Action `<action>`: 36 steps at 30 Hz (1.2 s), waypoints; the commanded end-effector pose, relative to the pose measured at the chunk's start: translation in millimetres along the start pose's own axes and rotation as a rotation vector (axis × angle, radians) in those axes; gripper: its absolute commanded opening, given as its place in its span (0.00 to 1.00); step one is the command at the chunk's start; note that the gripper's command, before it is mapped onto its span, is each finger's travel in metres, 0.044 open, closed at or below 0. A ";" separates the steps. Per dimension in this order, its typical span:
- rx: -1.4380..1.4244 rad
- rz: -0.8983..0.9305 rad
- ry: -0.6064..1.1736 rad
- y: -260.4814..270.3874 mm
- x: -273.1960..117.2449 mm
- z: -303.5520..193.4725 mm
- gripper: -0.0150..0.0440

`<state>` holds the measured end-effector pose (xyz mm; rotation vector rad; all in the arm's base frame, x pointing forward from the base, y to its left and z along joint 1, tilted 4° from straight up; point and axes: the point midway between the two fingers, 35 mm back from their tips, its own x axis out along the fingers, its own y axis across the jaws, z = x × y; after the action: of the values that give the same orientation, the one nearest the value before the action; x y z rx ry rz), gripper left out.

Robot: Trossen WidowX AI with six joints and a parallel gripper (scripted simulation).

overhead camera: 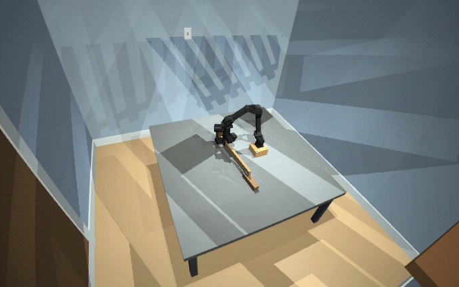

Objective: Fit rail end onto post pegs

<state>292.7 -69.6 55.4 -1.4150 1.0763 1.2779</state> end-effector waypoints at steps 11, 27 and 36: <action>-0.001 -0.008 0.005 -2.7 -2.0 -6.2 0.25; -0.001 -0.008 0.006 -2.7 -2.4 -11.1 0.25; -0.001 -0.008 0.006 -2.7 -2.5 -13.9 0.25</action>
<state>294.9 -80.4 56.0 -1.4157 1.0767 1.2781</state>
